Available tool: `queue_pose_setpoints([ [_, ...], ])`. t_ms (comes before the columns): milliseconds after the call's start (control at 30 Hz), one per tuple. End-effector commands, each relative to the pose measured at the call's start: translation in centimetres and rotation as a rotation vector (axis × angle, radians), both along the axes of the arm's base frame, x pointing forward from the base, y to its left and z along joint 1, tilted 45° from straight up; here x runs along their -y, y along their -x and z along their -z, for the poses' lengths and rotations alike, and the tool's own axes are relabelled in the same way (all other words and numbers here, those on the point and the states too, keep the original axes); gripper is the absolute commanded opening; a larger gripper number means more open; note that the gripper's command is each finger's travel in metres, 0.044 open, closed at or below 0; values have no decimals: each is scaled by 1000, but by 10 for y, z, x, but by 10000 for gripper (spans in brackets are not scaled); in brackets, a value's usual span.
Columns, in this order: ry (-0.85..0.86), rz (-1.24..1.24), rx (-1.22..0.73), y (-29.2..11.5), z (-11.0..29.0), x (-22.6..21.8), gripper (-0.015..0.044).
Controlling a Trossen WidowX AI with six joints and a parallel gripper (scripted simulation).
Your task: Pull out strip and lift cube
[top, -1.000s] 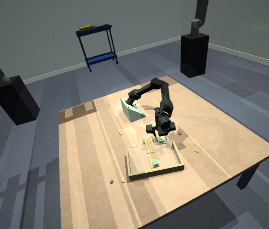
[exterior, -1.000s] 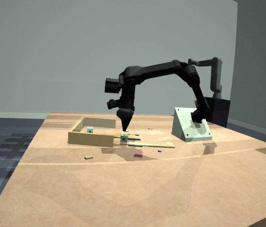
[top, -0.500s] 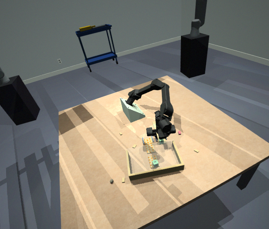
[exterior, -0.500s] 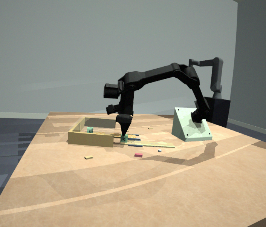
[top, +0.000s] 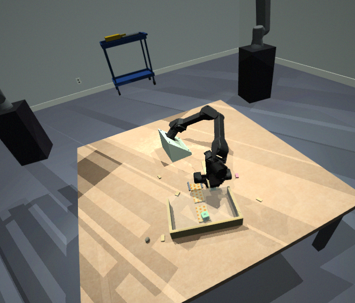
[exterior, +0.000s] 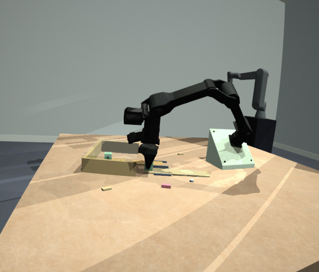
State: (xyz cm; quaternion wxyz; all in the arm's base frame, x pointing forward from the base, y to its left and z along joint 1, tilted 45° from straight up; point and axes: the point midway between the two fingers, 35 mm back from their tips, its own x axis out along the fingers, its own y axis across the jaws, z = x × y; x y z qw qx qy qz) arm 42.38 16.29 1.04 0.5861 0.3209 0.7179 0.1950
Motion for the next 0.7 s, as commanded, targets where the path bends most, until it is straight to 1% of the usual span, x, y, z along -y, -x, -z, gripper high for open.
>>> queue_pose_setpoints([
  [0, -3, 1, -7, 2, 3, -4, 250],
  [67, -3, 1, -7, 2, 3, -4, 250],
  [200, 0, -2, -2, 1, 2, -2, 145],
  [433, 0, -2, -2, 1, 2, -2, 98],
  [567, 0, -2, -2, 3, 1, 0, 0],
  [667, 1, -1, -3, 11, -3, 9, 0],
])
